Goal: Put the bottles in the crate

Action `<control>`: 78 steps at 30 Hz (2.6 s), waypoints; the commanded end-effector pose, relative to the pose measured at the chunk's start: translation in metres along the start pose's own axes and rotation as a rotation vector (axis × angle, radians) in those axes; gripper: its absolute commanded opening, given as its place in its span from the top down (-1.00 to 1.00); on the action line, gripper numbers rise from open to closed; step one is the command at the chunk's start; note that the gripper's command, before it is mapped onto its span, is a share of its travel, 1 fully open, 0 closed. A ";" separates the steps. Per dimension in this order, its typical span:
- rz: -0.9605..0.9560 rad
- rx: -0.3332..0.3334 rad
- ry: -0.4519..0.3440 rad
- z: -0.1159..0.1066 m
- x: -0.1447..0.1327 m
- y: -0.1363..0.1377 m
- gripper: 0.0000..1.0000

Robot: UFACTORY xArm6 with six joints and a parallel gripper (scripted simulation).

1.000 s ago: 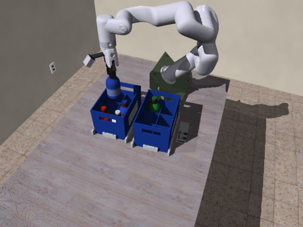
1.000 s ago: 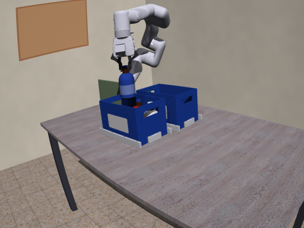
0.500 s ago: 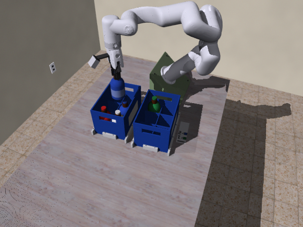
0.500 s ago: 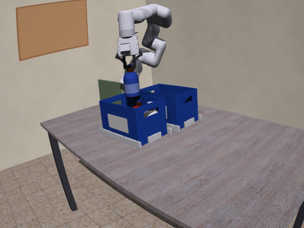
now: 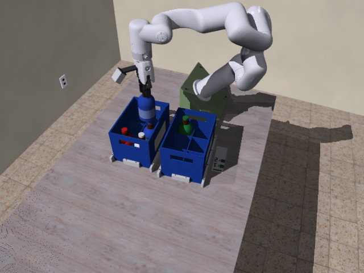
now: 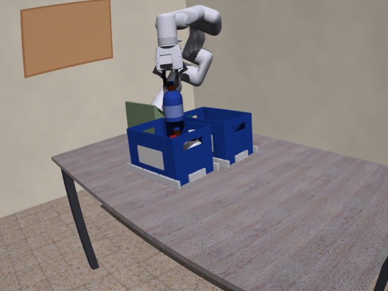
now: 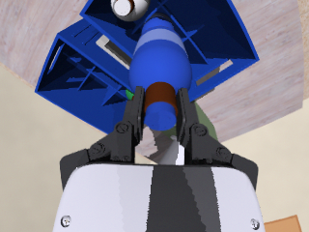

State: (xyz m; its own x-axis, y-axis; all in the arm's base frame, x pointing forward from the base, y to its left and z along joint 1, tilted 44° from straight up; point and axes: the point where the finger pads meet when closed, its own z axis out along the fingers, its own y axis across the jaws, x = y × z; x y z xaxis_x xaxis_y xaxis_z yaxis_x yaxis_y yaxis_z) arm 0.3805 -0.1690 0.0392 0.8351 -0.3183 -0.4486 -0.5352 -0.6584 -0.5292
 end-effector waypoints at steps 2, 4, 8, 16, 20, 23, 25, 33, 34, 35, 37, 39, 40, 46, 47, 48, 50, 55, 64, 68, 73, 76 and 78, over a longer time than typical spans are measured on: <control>-0.001 -0.001 0.005 -0.002 -0.006 -0.008 1.00; -0.001 -0.001 0.005 -0.002 -0.008 -0.011 1.00; -0.001 -0.001 0.005 -0.002 -0.014 -0.017 1.00; -0.001 -0.001 0.005 -0.002 -0.022 -0.026 1.00; -0.001 -0.001 0.005 -0.002 -0.027 -0.032 1.00; -0.001 -0.001 0.005 -0.002 -0.031 -0.037 1.00; -0.001 -0.001 0.005 -0.002 -0.033 -0.040 1.00; -0.001 -0.001 0.005 -0.002 -0.041 -0.049 1.00; -0.001 -0.001 0.005 -0.002 -0.043 -0.050 1.00; -0.001 -0.001 0.005 -0.002 -0.044 -0.052 1.00; -0.001 -0.001 0.005 -0.002 -0.047 -0.055 1.00; -0.001 -0.001 0.005 -0.002 -0.049 -0.058 1.00; -0.001 -0.001 0.005 -0.002 -0.051 -0.059 1.00; -0.001 -0.001 0.005 -0.002 -0.056 -0.065 1.00; -0.001 -0.001 0.005 -0.002 -0.057 -0.067 1.00; -0.001 -0.001 0.005 -0.002 -0.058 -0.068 1.00; -0.001 -0.001 0.005 -0.002 -0.061 -0.071 1.00; -0.001 -0.001 0.005 -0.002 -0.068 -0.079 1.00; -0.001 -0.001 0.005 -0.002 -0.077 -0.089 1.00; -0.001 -0.001 0.005 -0.002 -0.082 -0.095 1.00; -0.001 -0.001 0.005 -0.002 -0.089 -0.103 1.00; -0.001 -0.001 0.005 -0.002 -0.093 -0.107 1.00; -0.001 -0.001 0.005 -0.002 -0.095 -0.111 1.00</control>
State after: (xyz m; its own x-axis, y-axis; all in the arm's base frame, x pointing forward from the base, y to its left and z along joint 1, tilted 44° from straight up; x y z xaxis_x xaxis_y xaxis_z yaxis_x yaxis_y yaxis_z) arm 0.3601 -0.0705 0.1361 0.8354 -0.3181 -0.4482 -0.5348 -0.6587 -0.5293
